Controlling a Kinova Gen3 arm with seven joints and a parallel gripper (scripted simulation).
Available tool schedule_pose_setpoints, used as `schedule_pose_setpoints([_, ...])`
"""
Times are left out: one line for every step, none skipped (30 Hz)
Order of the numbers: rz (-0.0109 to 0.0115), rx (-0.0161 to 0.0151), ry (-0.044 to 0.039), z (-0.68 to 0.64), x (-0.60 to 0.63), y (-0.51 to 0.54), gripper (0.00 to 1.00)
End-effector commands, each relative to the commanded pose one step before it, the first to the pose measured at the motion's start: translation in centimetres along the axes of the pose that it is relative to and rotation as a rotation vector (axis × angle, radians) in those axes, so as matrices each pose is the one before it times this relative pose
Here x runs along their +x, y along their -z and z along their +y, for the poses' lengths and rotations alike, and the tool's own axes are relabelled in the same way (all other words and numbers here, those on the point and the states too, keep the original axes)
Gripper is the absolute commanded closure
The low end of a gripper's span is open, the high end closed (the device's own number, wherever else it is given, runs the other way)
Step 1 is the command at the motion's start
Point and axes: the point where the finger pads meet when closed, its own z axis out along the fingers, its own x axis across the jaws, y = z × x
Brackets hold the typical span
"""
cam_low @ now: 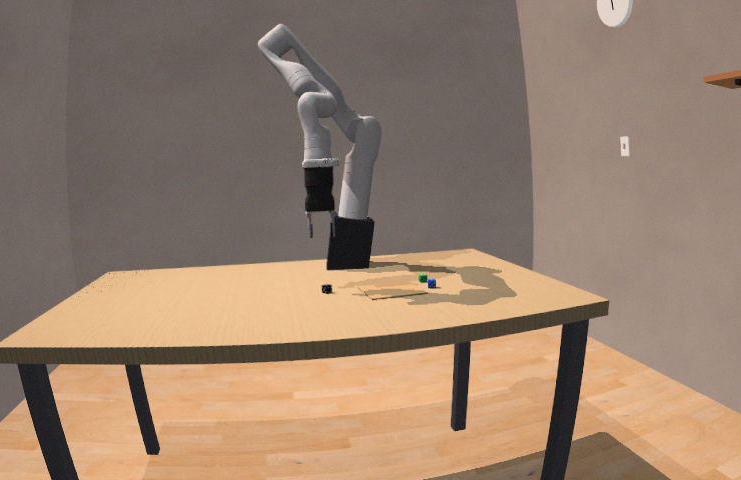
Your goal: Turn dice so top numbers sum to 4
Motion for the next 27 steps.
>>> schedule_pose_setpoints([-0.00210, -0.00189, 0.00279, 0.015, -0.147, -0.487, 0.00])
schedule_pose_setpoints([0.00000, 0.00000, 0.00000, 0.000, 0.002, -0.246, 0.00])
schedule_pose_setpoints([0.00000, 0.00000, 0.00000, 0.000, 0.002, -0.270, 0.00])
schedule_pose_setpoints([-0.00001, -0.00001, 0.00001, 0.000, 0.002, -0.293, 0.00])
schedule_pose_setpoints([0.00002, 0.00001, -0.00001, -0.001, 0.004, -0.313, 0.00])
schedule_pose_setpoints([-0.00001, -0.00001, 0.00001, 0.000, 0.002, -0.333, 0.00])
schedule_pose_setpoints([-0.00001, -0.00001, 0.00001, 0.000, 0.002, -0.349, 0.00])
schedule_pose_setpoints([0.00002, 0.00001, -0.00002, -0.001, 0.004, -0.362, 0.00])
schedule_pose_setpoints([0.00000, 0.00000, 0.00000, 0.000, 0.004, -0.374, 0.00])
schedule_pose_setpoints([-0.00001, 0.00000, 0.00001, 0.000, 0.003, -0.384, 0.00])
schedule_pose_setpoints([-0.00002, -0.00001, 0.00001, 0.000, 0.003, -0.391, 0.00])
schedule_pose_setpoints([0.00001, 0.00000, -0.00001, -0.001, 0.004, -0.394, 0.00])
schedule_pose_setpoints([0.00001, 0.00001, -0.00001, -0.001, 0.004, -0.396, 0.00])
schedule_pose_setpoints([0.00000, 0.00000, 0.00000, 0.000, 0.000, 0.000, 0.00])
schedule_pose_setpoints([0.00000, 0.00000, 0.00000, 0.000, 0.000, 0.000, 0.00])
schedule_pose_setpoints([0.00000, 0.00000, 0.00000, 0.000, 0.004, -0.395, 0.00])
schedule_pose_setpoints([0.00000, 0.00000, 0.00000, 0.000, 0.003, -0.393, 0.00])
schedule_pose_setpoints([-0.00001, -0.00001, 0.00001, 0.000, 0.003, -0.389, 0.00])
schedule_pose_setpoints([0.00000, 0.00000, 0.00000, 0.000, 0.003, -0.382, 0.00])
schedule_pose_setpoints([0.00001, 0.00001, -0.00001, -0.001, 0.004, -0.373, 0.00])
schedule_pose_setpoints([0.00000, 0.00000, 0.00000, 0.000, 0.003, -0.363, 0.00])
schedule_pose_setpoints([-0.00001, -0.00001, 0.00001, 0.000, 0.002, -0.352, 0.00])
schedule_pose_setpoints([0.00000, 0.00000, 0.00000, 0.000, 0.003, -0.339, 0.00])
schedule_pose_setpoints([0.00001, 0.00000, -0.00001, -0.001, 0.004, -0.325, 0.00])
schedule_pose_setpoints([-0.00001, -0.00001, 0.00001, 0.000, 0.002, -0.310, 0.00])
schedule_pose_setpoints([0.00000, 0.00000, 0.00000, 0.000, 0.003, -0.293, 0.00])
schedule_pose_setpoints([0.00000, 0.00000, 0.00000, 0.000, 0.003, -0.275, 0.00])
